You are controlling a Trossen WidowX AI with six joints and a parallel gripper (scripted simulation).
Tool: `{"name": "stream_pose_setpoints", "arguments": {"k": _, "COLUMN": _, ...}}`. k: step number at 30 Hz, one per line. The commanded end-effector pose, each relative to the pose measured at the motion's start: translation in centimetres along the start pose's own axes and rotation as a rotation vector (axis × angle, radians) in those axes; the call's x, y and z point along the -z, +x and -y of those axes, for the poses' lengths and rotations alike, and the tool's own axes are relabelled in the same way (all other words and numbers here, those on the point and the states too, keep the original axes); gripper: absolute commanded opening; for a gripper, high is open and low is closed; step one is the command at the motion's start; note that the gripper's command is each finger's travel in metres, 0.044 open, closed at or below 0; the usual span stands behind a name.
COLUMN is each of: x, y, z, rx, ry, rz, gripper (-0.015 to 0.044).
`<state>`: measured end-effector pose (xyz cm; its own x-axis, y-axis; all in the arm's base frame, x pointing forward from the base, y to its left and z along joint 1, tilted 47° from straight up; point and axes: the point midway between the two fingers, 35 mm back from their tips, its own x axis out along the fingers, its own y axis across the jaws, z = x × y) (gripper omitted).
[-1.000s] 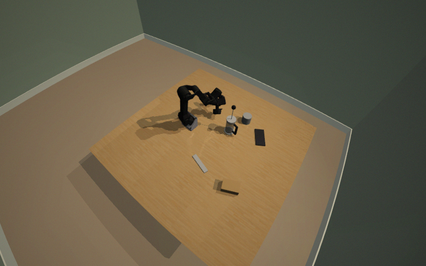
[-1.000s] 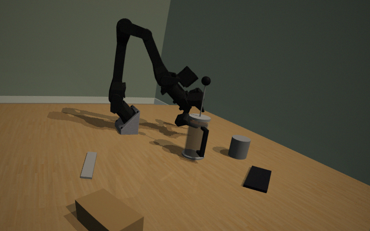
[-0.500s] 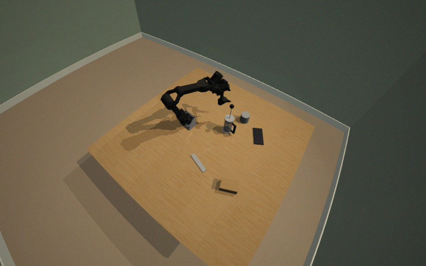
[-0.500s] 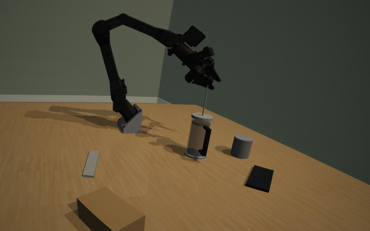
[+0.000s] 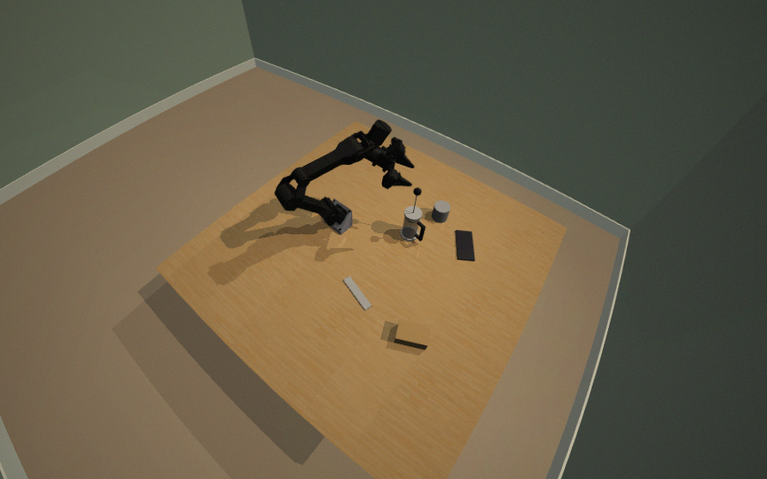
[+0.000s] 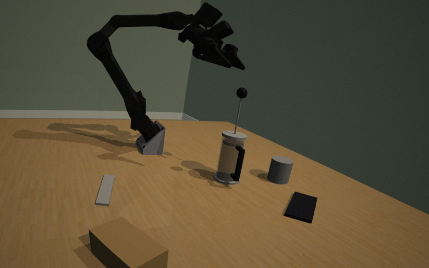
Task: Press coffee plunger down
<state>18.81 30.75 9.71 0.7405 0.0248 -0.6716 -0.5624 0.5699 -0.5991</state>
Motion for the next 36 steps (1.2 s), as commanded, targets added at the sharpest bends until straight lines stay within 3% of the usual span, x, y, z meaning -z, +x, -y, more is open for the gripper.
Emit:
{"name": "stream_pose_setpoints", "arguments": {"k": 1, "x": 2.7, "y": 1.4, "z": 0.5, "rx": 0.016, "ry": -0.017, "rz": -0.011, "gripper": 0.0440}}
{"name": "stream_pose_setpoints", "arguments": {"k": 35, "x": 3.9, "y": 6.0, "z": 0.7, "rx": 0.018, "ry": -0.016, "rz": -0.009, "gripper": 0.0440}}
{"name": "stream_pose_setpoints", "arguments": {"k": 36, "x": 3.9, "y": 6.0, "z": 0.7, "rx": 0.018, "ry": -0.016, "rz": -0.009, "gripper": 0.0414}}
